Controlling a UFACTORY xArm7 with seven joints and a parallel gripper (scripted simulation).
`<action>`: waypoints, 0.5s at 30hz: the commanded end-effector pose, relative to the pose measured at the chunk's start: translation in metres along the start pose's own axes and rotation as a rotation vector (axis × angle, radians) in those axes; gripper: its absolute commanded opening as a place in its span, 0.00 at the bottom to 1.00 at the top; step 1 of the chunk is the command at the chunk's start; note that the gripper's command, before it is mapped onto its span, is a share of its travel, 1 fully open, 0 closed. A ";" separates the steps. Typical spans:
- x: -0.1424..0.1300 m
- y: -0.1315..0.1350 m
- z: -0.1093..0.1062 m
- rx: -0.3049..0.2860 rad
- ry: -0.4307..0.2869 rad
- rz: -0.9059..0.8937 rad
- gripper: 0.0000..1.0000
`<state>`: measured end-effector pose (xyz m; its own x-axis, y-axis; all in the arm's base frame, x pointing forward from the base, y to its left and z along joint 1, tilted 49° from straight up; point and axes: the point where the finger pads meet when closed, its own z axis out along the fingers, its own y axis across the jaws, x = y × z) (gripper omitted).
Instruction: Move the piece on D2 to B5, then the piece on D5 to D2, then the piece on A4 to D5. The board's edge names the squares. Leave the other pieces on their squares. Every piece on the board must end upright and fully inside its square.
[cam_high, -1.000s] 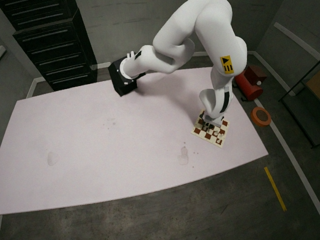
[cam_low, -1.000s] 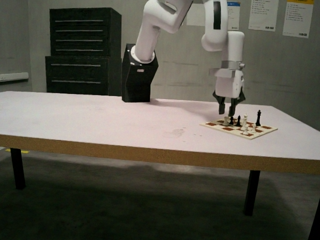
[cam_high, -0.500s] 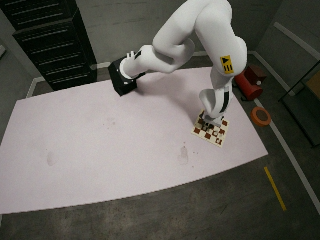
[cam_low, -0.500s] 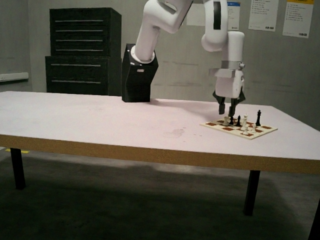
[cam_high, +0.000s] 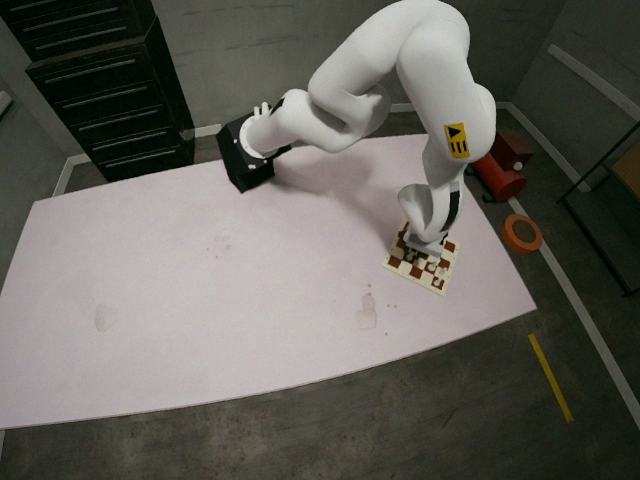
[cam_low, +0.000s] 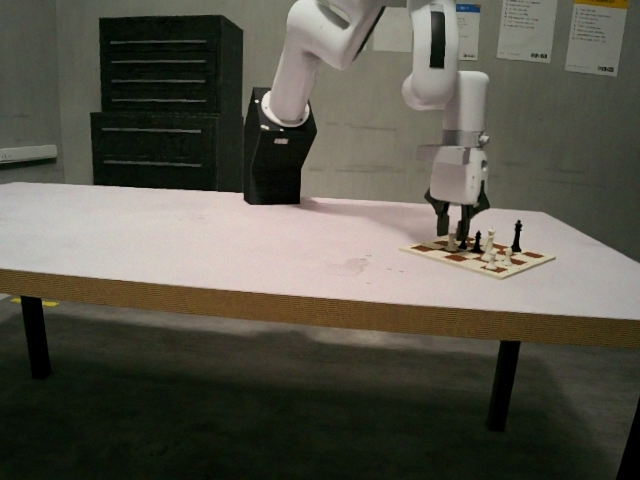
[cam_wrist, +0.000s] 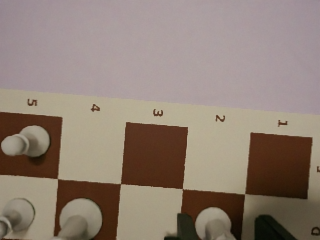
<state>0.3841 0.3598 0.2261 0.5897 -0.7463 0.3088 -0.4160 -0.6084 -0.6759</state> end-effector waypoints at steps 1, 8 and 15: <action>0.000 -0.001 0.009 0.009 0.006 0.000 0.39; 0.000 -0.001 0.016 0.009 0.006 0.000 0.39; 0.000 -0.001 0.016 0.009 0.006 0.000 0.39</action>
<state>0.3949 0.3639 0.2159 0.5872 -0.7472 0.3114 -0.4143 -0.6079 -0.6774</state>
